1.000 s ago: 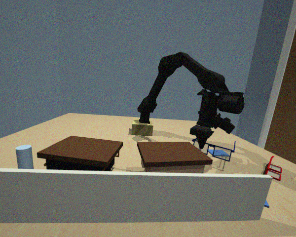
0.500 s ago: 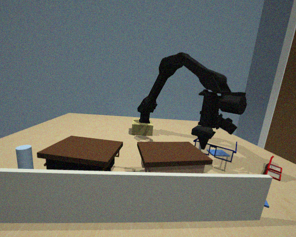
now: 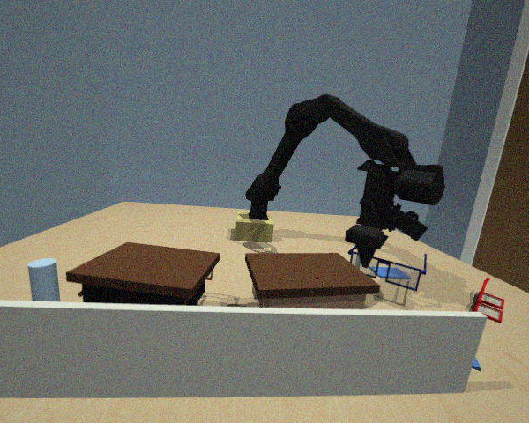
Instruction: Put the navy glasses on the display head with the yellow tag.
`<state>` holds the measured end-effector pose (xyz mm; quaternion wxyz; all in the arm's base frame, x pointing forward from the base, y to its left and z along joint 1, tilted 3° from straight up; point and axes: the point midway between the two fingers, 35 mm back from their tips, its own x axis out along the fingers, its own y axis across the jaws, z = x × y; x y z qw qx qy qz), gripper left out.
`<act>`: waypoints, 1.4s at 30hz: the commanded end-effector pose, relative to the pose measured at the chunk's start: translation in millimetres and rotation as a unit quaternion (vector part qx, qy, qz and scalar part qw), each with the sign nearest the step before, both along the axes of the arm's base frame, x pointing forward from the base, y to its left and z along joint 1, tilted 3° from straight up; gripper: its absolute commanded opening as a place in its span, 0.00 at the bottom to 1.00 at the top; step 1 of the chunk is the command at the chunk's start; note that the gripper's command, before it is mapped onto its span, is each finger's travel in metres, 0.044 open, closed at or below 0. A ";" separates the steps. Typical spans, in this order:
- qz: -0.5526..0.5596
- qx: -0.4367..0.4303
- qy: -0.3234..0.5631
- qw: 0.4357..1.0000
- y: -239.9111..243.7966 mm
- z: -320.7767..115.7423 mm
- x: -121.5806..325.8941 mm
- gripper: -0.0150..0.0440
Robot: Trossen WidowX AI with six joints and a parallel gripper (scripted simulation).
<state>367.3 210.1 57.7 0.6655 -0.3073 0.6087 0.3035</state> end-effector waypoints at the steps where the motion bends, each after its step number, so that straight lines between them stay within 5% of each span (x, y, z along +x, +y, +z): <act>1: 0.001 0.000 -0.004 1.000 1.5 1.9 2.8 0.25; 42: 0.001 0.000 -0.003 1.000 -5.0 17.3 -2.4 0.25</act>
